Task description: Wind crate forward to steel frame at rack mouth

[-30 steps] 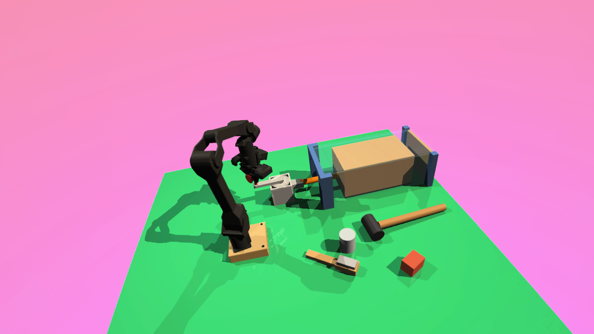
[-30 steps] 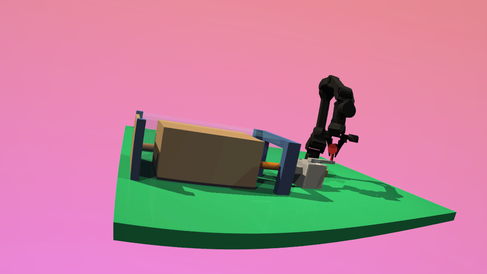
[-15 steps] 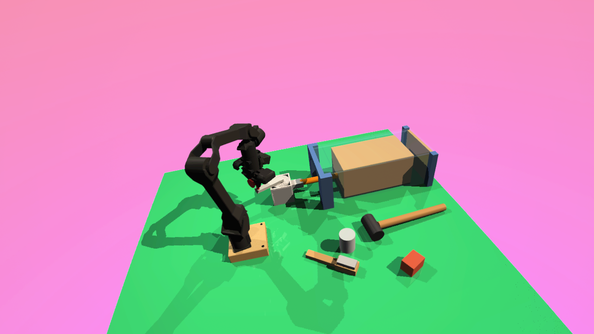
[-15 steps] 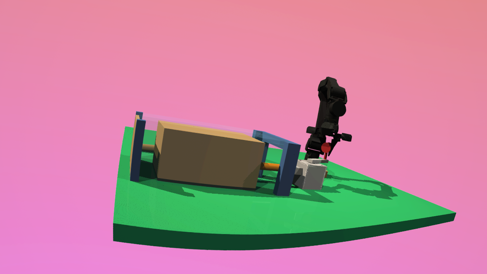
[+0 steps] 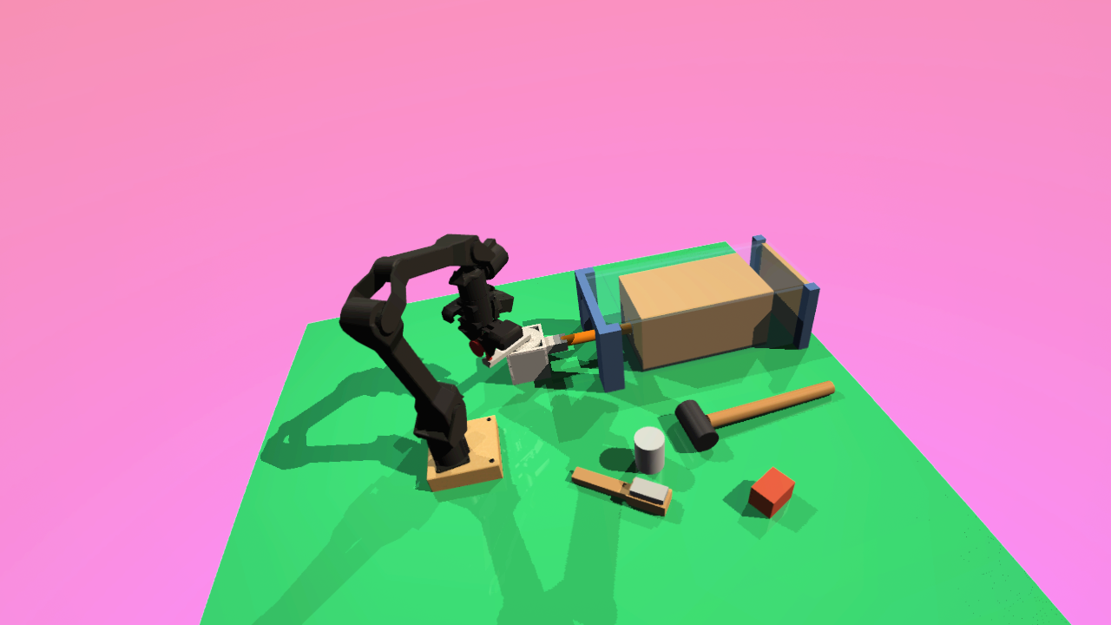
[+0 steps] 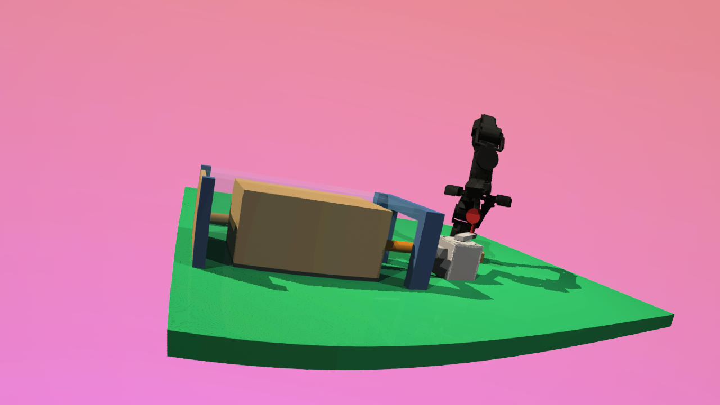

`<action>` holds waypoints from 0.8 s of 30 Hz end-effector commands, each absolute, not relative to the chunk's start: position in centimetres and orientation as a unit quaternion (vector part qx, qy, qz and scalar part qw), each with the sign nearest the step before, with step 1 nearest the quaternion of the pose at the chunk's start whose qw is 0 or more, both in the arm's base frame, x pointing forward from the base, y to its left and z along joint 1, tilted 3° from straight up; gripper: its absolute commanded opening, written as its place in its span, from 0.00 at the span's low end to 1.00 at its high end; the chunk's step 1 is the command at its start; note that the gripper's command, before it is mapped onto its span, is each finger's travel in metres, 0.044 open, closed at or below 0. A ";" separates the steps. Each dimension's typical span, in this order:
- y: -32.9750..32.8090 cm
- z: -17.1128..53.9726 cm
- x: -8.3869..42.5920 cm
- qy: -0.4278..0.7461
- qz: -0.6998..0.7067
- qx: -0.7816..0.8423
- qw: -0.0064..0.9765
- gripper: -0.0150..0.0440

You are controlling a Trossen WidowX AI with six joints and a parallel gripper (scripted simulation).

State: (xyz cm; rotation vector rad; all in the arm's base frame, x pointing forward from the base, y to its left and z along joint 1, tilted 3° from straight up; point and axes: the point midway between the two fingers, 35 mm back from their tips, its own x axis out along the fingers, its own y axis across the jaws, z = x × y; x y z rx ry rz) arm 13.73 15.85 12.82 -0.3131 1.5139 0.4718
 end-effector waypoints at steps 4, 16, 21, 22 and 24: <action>14.2 12.5 14.9 0.675 0.194 -0.146 0.697 0.25; 12.8 12.4 16.2 0.674 0.194 -0.147 0.697 0.25; 12.3 12.4 16.8 0.674 0.194 -0.147 0.697 0.25; 12.2 12.4 17.0 0.674 0.194 -0.147 0.697 0.25; 12.0 12.4 17.2 0.674 0.194 -0.147 0.698 0.25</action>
